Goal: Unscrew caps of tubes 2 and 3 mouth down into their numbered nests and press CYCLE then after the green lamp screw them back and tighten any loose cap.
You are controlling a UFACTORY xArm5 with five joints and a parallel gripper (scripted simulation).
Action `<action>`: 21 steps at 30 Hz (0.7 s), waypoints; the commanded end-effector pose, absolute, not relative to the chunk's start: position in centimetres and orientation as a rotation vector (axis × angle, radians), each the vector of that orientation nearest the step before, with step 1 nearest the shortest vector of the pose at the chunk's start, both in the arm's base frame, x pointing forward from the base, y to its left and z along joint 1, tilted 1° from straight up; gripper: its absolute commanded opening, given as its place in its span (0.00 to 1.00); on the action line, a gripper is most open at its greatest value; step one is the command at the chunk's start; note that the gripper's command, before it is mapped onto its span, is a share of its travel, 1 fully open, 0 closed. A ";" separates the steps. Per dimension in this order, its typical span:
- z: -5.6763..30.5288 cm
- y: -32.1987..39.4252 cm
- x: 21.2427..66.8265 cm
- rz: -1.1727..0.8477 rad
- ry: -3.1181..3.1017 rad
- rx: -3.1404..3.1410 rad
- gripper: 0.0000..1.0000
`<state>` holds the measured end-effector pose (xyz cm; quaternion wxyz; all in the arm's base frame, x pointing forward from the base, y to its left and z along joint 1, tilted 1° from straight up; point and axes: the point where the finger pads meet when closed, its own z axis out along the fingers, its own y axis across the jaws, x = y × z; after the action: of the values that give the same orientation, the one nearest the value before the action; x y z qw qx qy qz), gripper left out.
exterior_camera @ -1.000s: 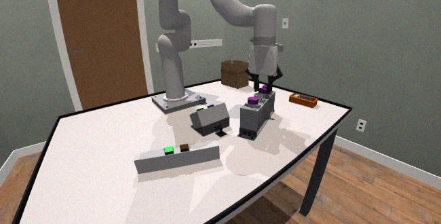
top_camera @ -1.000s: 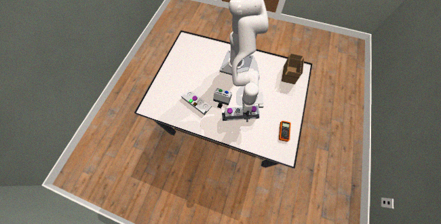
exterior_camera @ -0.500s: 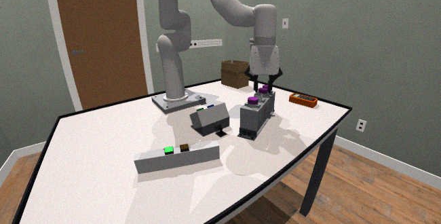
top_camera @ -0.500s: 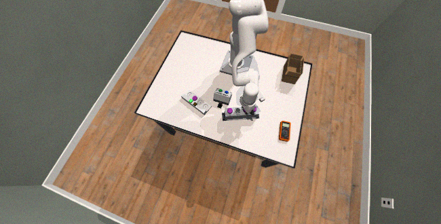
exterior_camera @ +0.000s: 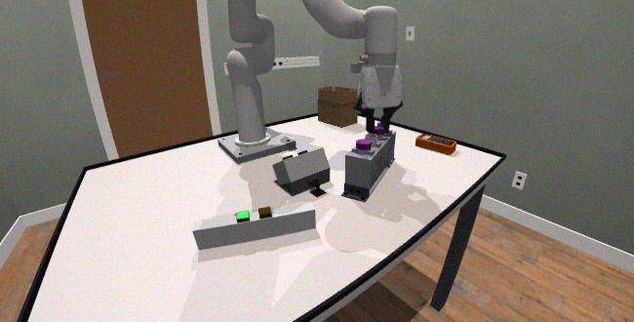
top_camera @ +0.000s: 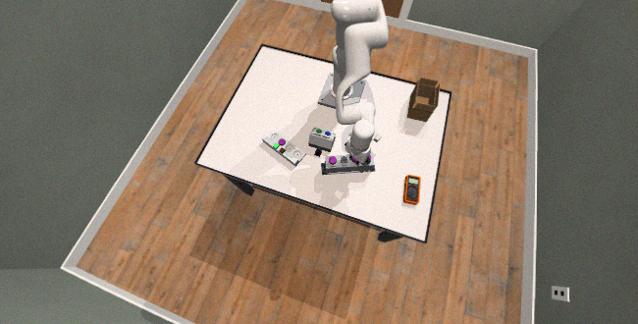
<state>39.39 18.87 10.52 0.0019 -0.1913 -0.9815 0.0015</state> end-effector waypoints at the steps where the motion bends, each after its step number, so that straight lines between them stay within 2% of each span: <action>1: 10.7 18.9 39.6 0.010 -3.092 -0.587 0.00; 12: 10.7 18.9 39.6 0.010 -3.092 -0.587 0.00; 21: 10.7 18.9 39.6 0.008 -2.944 -1.116 0.00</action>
<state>39.40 18.87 10.52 0.0014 -0.2702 -0.9628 0.0012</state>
